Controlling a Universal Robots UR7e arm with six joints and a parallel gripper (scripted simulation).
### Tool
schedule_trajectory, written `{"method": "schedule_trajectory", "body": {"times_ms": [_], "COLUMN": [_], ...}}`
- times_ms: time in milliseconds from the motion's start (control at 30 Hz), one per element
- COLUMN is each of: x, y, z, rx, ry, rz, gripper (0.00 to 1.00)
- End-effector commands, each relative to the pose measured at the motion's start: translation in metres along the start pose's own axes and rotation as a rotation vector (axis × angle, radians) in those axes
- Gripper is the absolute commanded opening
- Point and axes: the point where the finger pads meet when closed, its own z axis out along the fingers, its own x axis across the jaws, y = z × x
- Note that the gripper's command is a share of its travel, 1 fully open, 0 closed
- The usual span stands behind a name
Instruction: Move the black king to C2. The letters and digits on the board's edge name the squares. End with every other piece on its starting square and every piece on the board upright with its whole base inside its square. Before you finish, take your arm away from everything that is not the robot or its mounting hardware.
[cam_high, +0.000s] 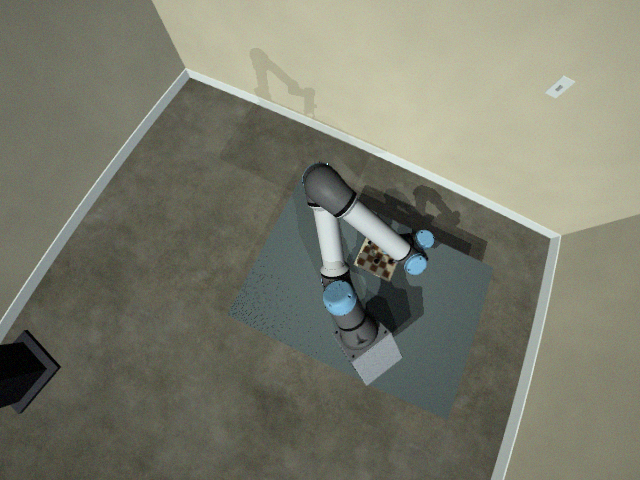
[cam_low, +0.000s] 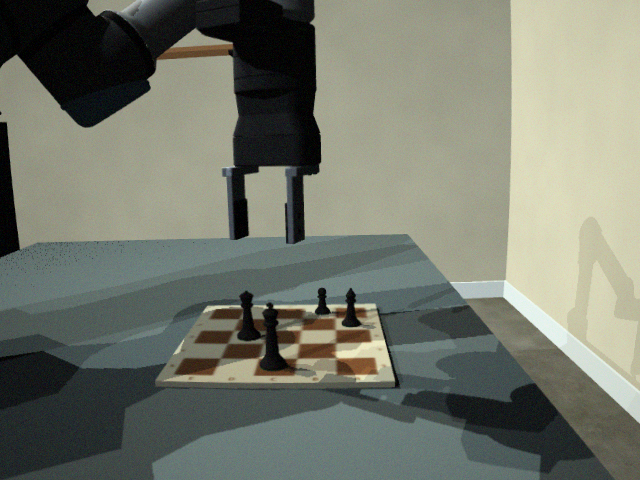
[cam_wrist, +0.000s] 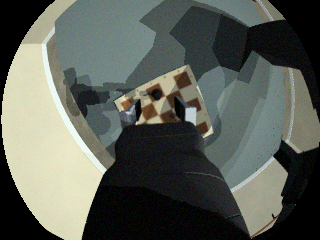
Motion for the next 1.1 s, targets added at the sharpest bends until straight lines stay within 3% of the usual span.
{"method": "schedule_trajectory", "body": {"times_ms": [0, 67, 100, 1067], "x": [-0.0005, -0.0005, -0.0005, -0.0005], "y": [0.0002, 0.0002, 0.0002, 0.0002], "z": [0.0000, 0.0000, 0.0000, 0.0000], "rx": [0.000, 0.000, 0.000, 0.000], "ry": [-0.001, -0.001, -0.001, -0.001], "rz": [-0.017, -0.018, -0.018, -0.018], "gripper": [1.00, 1.00, 0.79, 0.79]}}
